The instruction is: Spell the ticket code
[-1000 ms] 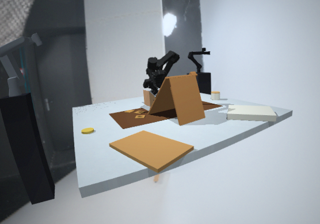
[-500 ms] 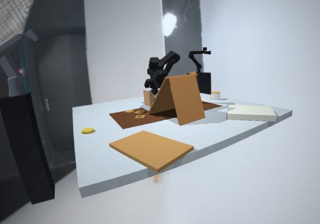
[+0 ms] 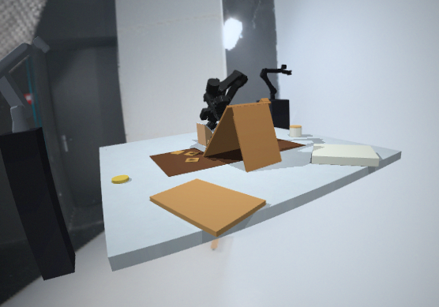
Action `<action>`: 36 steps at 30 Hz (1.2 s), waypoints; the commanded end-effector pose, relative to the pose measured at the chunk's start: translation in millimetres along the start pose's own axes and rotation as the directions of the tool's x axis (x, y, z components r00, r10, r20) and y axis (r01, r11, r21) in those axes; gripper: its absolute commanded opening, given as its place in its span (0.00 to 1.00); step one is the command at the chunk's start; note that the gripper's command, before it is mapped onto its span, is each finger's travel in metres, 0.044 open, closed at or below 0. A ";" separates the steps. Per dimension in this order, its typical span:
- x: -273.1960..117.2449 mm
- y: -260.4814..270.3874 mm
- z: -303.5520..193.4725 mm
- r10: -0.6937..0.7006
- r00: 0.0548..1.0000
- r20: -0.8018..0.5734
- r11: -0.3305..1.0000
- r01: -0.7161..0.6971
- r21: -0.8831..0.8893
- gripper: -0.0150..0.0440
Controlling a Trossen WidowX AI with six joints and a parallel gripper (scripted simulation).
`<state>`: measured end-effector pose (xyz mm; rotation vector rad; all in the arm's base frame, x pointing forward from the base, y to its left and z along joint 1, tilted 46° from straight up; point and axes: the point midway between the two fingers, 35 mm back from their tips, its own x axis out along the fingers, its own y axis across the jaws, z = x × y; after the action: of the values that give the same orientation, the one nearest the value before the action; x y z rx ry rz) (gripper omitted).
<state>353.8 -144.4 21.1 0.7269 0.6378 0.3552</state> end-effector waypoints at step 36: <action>-0.7 24.3 0.5 -0.003 1.000 0.002 1.000 0.003 0.000 0.25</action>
<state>352.1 -129.2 36.1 0.7289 0.6387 0.3555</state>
